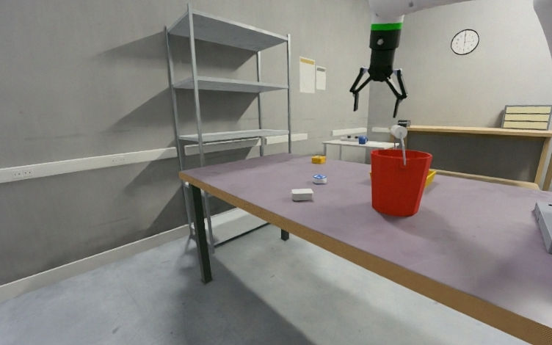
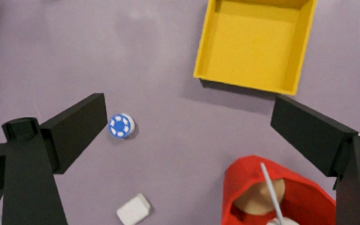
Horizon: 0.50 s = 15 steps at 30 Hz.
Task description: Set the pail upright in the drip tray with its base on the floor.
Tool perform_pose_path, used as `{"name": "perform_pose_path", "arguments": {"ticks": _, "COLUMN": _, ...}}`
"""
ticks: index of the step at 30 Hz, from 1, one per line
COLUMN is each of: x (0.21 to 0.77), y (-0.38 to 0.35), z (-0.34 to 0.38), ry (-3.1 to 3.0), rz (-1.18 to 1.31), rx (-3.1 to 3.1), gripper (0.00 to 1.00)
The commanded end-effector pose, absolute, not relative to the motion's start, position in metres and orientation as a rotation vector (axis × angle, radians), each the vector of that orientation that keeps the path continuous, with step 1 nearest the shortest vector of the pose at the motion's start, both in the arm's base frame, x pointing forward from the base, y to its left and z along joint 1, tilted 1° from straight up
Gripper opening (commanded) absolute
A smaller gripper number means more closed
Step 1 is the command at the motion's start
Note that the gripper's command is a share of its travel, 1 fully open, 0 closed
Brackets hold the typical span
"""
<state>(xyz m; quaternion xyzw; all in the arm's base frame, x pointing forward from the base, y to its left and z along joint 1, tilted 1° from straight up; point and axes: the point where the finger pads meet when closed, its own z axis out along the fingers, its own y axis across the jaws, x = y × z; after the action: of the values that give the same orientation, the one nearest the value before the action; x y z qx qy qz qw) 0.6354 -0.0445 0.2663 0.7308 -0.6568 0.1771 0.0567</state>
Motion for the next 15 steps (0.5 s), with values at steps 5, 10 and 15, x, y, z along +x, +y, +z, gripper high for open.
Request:
{"name": "perform_pose_path", "arguments": {"ticks": 5, "x": 0.587, "y": 0.018, "z": 0.27, "ry": -1.925, "rz": 0.325, "rx": 2.363, "gripper": 1.0}}
{"name": "perform_pose_path", "arguments": {"ticks": 10, "x": 0.561, "y": 0.049, "z": 0.273, "ry": -1.871, "rz": 0.216, "rx": 2.444, "gripper": 1.0}}
{"name": "perform_pose_path", "arguments": {"ticks": 15, "x": 0.531, "y": 0.085, "z": 0.278, "ry": -1.794, "rz": 0.09, "rx": 2.538, "gripper": 1.0}}
